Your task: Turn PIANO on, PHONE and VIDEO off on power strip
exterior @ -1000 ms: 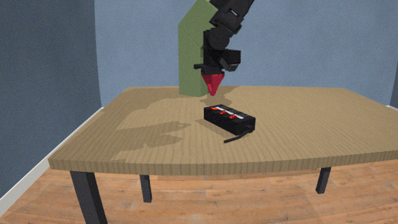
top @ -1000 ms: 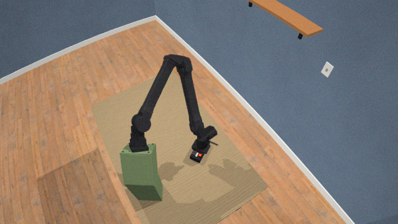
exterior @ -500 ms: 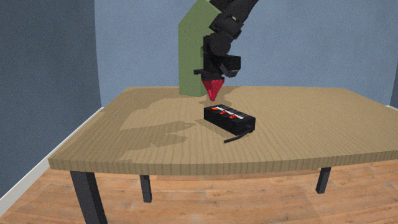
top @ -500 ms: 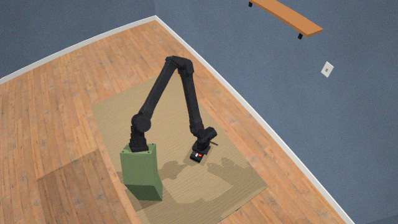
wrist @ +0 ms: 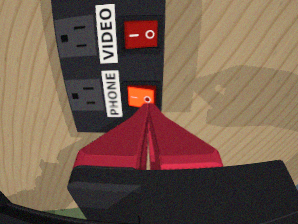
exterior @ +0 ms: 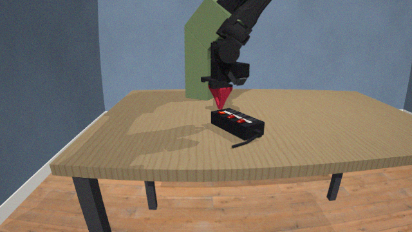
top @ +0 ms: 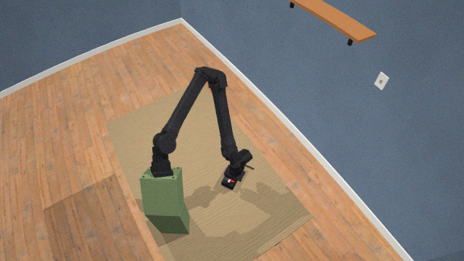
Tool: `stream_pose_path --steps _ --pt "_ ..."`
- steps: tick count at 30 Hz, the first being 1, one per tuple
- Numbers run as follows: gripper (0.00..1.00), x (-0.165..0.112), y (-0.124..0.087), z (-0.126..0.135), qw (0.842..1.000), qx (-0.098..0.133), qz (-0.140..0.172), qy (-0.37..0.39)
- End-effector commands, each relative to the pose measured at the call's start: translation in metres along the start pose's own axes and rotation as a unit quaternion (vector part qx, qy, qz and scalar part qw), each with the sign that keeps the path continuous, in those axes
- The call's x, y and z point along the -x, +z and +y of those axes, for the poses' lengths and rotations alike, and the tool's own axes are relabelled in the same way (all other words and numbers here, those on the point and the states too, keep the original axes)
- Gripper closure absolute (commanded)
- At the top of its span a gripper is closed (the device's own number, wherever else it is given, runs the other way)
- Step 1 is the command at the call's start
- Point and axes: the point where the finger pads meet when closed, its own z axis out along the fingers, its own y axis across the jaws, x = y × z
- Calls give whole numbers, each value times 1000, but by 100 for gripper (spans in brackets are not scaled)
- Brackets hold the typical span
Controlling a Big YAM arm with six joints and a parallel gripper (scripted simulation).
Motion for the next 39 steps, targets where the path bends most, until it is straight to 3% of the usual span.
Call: stream_pose_path --steps 1,39 --pt "100 10 2 -1 1000 -3 -9 -3" --pt "100 12 2 -3 1000 -5 -10 -3"
